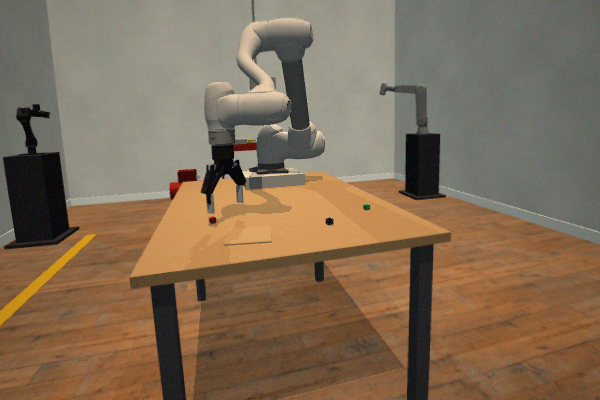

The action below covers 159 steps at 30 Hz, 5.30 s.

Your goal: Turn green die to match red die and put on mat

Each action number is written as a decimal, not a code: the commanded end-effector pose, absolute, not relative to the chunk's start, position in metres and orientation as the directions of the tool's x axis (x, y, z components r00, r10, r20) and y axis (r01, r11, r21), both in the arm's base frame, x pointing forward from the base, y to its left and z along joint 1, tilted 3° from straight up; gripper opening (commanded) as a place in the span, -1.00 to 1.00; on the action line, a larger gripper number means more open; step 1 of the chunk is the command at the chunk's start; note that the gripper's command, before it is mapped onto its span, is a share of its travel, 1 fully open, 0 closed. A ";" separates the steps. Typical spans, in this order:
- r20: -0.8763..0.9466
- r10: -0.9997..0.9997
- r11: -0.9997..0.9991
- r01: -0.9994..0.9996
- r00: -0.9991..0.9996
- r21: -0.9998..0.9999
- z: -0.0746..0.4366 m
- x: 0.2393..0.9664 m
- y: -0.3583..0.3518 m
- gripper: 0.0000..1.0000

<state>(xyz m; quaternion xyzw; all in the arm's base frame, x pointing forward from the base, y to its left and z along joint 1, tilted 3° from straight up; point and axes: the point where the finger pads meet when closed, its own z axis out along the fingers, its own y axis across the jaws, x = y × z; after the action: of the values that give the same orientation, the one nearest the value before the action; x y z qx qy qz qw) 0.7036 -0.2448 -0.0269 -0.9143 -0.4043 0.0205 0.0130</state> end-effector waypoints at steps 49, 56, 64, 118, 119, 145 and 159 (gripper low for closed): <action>-0.027 0.740 -0.673 0.739 0.672 -0.040 -0.030 0.815 0.074 1.00; -0.027 0.740 -0.673 0.739 0.672 -0.040 -0.030 0.820 0.090 1.00; -0.027 0.740 -0.673 0.739 0.672 -0.040 -0.030 0.821 0.093 1.00; -0.027 0.740 -0.673 0.739 0.672 -0.040 -0.029 0.803 0.123 1.00; -0.027 0.740 -0.673 0.739 0.672 -0.040 -0.029 0.799 0.128 1.00; -0.027 0.740 -0.673 0.739 0.672 -0.040 -0.023 0.708 0.271 1.00; -0.027 0.740 -0.673 0.739 0.672 -0.040 -0.023 0.699 0.284 1.00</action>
<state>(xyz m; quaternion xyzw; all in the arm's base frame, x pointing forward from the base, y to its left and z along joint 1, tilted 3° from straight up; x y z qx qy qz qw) 0.6994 0.2836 -0.0230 -0.9143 -0.4042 0.0206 0.0128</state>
